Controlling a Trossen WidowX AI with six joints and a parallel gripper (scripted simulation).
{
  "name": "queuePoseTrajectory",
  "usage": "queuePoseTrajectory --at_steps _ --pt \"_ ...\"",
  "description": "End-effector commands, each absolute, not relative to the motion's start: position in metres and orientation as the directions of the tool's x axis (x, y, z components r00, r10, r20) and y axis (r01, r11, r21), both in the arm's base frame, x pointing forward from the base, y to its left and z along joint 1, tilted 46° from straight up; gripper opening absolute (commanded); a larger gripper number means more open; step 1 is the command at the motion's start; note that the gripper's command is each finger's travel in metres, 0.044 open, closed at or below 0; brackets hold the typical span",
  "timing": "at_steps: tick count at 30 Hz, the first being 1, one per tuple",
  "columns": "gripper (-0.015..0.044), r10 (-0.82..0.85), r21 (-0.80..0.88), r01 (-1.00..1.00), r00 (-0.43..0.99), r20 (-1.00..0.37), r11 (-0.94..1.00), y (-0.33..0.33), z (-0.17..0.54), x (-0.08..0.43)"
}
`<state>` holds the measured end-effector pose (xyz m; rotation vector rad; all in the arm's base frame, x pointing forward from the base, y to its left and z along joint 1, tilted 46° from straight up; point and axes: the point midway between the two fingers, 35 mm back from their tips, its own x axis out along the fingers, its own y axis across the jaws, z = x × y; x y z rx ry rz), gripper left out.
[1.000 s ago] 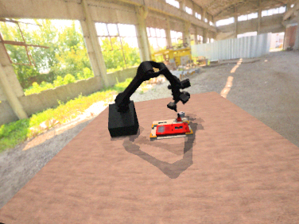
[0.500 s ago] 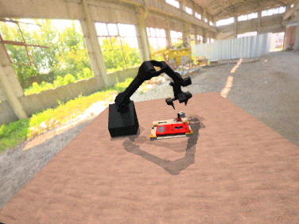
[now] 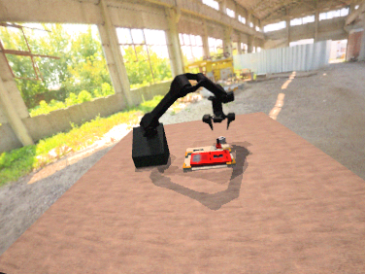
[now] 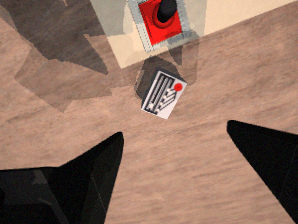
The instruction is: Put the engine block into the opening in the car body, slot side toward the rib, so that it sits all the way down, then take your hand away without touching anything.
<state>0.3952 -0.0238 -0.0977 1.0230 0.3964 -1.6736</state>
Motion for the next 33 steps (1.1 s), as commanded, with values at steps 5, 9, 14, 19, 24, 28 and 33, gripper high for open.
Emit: queuePoseTrajectory --at_steps 5,9,14,19,24,28,33 --pt "0.044 -0.664 0.392 0.755 -0.074 -0.744 -0.525 -0.02 -0.088 0.398" --pt "0.044 -0.684 0.468 0.665 -0.087 -0.725 -0.582 -0.018 -0.083 0.399" --pt "0.044 -0.701 0.532 0.579 -0.097 -0.707 -0.617 -0.017 -0.079 0.399" --pt "0.044 -0.701 0.532 0.579 -0.097 -0.707 -0.617 -0.017 -0.079 0.399" --pt "0.044 -0.701 0.532 0.579 -0.097 -0.707 -0.617 -0.025 -0.087 0.395" --pt "0.044 -0.702 0.533 0.58 -0.097 -0.706 -0.617 -0.041 -0.104 0.392" --pt "0.044 -0.702 0.533 0.58 -0.097 -0.706 -0.616 -0.047 -0.109 0.392"
